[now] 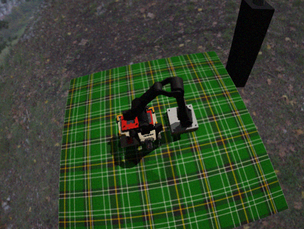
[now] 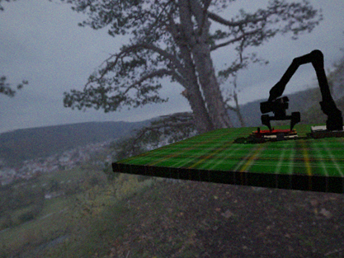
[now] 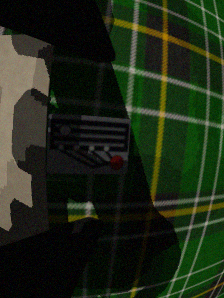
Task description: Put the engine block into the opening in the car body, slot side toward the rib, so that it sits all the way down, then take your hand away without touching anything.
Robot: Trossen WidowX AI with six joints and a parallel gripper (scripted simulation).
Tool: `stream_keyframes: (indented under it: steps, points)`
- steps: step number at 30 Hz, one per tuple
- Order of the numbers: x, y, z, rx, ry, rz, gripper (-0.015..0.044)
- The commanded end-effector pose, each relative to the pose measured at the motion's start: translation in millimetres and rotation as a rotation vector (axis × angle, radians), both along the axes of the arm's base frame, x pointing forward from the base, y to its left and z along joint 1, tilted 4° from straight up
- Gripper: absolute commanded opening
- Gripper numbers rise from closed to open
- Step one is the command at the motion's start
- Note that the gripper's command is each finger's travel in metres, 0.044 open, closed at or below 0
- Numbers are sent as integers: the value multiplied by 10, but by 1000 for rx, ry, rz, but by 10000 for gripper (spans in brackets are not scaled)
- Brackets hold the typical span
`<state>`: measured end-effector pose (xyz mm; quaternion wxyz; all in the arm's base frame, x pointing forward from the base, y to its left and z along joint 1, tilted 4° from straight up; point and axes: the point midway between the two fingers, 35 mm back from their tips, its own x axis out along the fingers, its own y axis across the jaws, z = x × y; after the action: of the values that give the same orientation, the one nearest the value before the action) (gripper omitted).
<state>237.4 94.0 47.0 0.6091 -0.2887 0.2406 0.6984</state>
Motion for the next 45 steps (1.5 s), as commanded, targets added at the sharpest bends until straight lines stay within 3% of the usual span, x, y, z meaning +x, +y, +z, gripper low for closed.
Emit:
stream_keyframes:
  steps: [1,21,35,45]
  points:
    - [29,-72,75,-7,-14,1,440]
    - [11,-38,41,-22,0,3,440]
    - [-59,99,103,-457,16,30,440]
    - [-18,181,301,-716,-114,-14,440]
